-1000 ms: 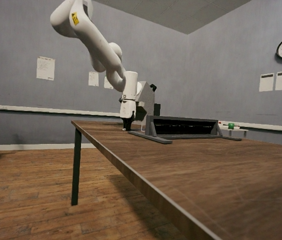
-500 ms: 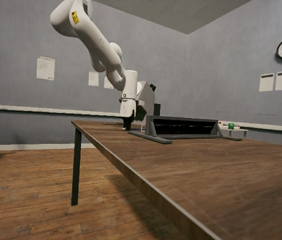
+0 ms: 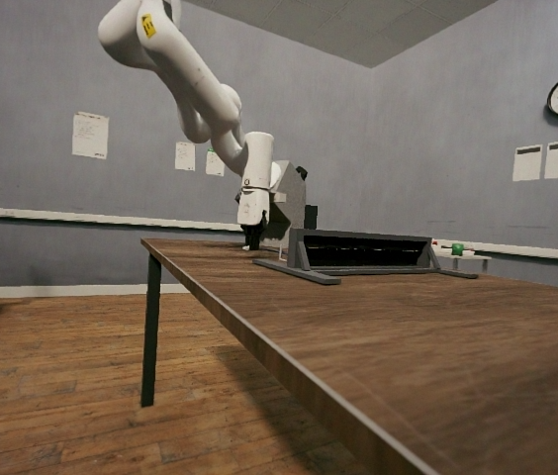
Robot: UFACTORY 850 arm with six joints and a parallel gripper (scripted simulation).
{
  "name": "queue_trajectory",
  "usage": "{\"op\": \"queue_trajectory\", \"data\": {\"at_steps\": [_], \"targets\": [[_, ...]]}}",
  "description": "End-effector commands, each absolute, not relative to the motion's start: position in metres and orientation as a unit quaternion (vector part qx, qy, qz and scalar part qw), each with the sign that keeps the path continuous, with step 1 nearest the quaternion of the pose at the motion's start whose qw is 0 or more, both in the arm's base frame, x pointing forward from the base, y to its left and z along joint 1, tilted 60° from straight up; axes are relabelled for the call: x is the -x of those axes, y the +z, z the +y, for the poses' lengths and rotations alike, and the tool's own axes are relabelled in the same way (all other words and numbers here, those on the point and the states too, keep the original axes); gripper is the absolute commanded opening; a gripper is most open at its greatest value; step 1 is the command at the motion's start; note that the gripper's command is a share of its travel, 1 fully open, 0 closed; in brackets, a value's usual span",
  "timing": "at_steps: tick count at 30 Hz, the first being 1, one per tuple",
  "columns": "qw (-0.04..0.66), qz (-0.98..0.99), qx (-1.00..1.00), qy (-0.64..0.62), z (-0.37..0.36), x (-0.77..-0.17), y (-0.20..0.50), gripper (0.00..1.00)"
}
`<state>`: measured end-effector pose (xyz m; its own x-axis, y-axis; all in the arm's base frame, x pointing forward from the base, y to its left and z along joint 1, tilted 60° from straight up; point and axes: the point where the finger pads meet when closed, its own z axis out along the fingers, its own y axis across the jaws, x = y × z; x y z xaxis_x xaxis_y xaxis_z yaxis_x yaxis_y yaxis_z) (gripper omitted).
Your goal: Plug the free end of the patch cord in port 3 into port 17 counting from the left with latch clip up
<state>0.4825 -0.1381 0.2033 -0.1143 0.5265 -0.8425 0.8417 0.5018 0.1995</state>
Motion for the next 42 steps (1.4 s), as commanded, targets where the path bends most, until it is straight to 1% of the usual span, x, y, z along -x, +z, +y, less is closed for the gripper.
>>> {"op": "queue_trajectory", "data": {"at_steps": [1,20,42], "targets": [[0.471,0.727,-0.470,-0.167,-0.131,-0.477,0.209,0.00],[0.471,0.727,-0.470,-0.167,-0.115,-0.465,0.220,0.00],[0.471,0.727,-0.470,-0.167,-0.114,-0.464,0.221,0.00]]}}
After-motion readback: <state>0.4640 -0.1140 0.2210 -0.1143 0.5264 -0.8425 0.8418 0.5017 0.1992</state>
